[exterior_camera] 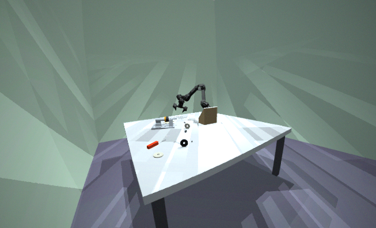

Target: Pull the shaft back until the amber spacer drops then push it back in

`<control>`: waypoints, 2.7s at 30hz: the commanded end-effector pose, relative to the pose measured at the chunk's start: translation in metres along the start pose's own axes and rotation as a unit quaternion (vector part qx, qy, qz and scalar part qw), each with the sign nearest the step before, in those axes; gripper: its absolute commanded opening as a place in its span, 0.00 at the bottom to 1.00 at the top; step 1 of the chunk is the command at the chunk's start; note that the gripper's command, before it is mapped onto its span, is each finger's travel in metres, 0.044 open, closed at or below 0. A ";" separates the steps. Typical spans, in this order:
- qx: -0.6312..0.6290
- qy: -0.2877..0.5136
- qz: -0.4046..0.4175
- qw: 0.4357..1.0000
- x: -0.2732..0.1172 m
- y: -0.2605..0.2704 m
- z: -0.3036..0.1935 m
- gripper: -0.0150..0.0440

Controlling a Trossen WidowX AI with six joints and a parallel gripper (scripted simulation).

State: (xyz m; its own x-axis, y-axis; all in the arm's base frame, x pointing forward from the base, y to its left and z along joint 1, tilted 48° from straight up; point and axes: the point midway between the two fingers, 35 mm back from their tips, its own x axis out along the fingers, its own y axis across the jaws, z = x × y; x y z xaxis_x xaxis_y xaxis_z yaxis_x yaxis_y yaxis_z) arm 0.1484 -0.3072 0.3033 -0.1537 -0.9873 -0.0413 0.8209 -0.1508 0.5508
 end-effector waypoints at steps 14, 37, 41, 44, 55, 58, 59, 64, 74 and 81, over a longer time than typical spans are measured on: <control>0.364 0.194 0.057 0.909 -0.081 0.026 -0.171 1.00; 0.653 0.398 -0.070 0.640 -0.218 -0.029 -0.289 1.00; 0.655 0.399 -0.072 0.637 -0.220 -0.030 -0.290 1.00; 0.655 0.399 -0.073 0.637 -0.221 -0.030 -0.290 1.00; 0.655 0.399 -0.073 0.637 -0.220 -0.030 -0.289 1.00; 0.655 0.399 -0.073 0.637 -0.220 -0.030 -0.289 1.00; 0.655 0.399 -0.073 0.637 -0.220 -0.030 -0.289 1.00; 0.655 0.399 -0.073 0.637 -0.220 -0.030 -0.289 1.00; 0.655 0.399 -0.073 0.637 -0.220 -0.030 -0.289 1.00; 0.655 0.399 -0.072 0.637 -0.220 -0.029 -0.290 1.00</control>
State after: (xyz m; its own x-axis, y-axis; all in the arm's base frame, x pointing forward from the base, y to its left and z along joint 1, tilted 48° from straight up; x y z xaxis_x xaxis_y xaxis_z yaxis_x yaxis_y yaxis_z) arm 0.3171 -0.1006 0.0552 0.5822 -0.7585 -0.2927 -0.4128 -0.5860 0.6973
